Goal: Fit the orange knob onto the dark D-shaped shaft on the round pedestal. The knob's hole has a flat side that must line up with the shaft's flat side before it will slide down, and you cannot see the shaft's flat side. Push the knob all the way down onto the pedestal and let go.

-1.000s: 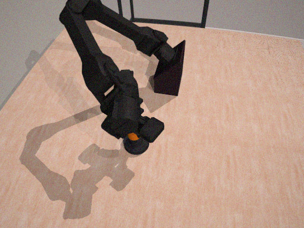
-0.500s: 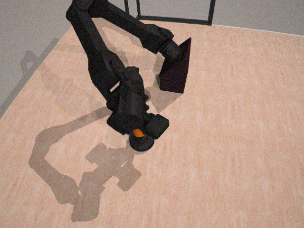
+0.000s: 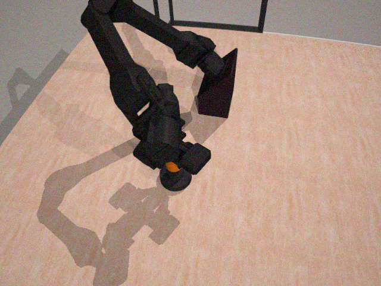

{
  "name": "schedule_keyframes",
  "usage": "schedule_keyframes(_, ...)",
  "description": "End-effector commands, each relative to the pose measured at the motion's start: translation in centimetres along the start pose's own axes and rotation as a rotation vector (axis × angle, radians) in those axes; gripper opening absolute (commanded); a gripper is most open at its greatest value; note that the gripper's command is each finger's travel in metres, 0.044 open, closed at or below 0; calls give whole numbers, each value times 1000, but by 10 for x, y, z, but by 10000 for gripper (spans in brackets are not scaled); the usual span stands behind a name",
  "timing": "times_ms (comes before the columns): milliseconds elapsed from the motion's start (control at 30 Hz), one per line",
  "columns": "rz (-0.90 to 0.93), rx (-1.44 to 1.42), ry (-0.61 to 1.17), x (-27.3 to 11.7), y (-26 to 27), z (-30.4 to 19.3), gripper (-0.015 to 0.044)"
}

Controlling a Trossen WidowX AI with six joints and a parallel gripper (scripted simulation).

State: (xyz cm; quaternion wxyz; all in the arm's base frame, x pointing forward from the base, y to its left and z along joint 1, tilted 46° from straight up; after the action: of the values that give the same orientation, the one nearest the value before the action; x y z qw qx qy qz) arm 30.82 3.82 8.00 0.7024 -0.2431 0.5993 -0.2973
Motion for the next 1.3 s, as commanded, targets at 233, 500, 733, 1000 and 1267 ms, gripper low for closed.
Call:
schedule_keyframes(233, -2, 1, 0, 1, 0, 1, 0)
schedule_keyframes(500, -2, 27, 0, -4, 0, 3, 0)
schedule_keyframes(733, -2, 211, -1, -2, 0, 6, 0)
schedule_keyframes(1000, -2, 211, -1, -1, 0, 5, 0)
schedule_keyframes(1267, -2, 211, -1, -1, 0, 4, 0)
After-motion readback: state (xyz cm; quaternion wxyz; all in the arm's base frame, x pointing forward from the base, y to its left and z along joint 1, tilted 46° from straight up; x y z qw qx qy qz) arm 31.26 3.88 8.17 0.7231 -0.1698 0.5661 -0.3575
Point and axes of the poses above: the point midway between the two fingers, 35 mm back from their tips, its own x axis out along the fingers, its own y axis across the jaws, z = x × y, the point moved 7 cm from there along -x, back along the fingers, and after that the axes turned 13 degrees about -x, right-handed, at the moved point
